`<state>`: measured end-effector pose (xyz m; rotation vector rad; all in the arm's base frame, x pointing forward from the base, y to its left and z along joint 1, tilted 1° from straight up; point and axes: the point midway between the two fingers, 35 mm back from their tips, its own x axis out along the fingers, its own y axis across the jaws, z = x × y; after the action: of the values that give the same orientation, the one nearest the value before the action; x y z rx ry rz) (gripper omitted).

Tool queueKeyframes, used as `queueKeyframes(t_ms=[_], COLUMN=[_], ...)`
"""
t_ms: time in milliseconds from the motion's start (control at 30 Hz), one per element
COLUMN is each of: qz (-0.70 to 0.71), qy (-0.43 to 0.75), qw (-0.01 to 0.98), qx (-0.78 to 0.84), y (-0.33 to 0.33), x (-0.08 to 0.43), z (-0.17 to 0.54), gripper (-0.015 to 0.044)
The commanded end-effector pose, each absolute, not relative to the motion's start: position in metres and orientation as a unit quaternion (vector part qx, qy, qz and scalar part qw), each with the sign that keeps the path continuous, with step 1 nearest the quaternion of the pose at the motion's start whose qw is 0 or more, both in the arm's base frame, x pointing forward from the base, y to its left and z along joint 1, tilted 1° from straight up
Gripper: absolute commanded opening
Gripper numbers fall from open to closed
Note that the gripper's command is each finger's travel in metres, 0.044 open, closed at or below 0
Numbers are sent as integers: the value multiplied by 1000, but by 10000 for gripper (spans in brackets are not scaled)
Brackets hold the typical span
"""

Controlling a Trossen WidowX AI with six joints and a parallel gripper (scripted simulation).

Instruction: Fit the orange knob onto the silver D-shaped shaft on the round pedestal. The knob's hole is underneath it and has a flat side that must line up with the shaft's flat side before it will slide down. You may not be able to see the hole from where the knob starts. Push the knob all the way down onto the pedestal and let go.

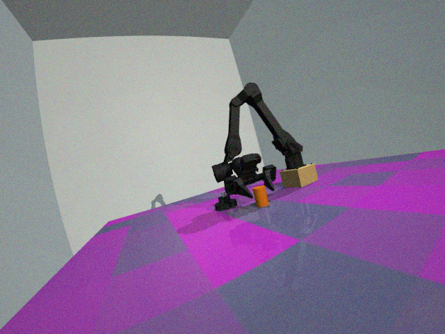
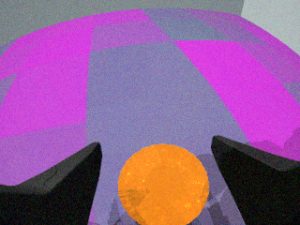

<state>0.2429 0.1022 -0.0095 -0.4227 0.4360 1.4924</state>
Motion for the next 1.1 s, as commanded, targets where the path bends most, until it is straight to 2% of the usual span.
queueKeyframes(t_ms=[0, 233, 467, 633, 733, 833, 933, 1067], qz=[668, 668, 668, 668, 671, 653, 598, 505], qy=[195, 195, 195, 199, 252, 354, 441, 501], qw=[693, 693, 693, 691, 662, 606, 557, 517], qx=[-189, -189, -190, -191, -218, -284, -370, -477], y=[102, 102, 103, 103, 108, 112, 112, 106], x=[243, 243, 243, 243, 240, 235, 235, 241], z=[-9, -7, 69, 71, 67, 63, 70, 88], gripper=[440, 440, 440, 440, 440, 440, 440, 440])
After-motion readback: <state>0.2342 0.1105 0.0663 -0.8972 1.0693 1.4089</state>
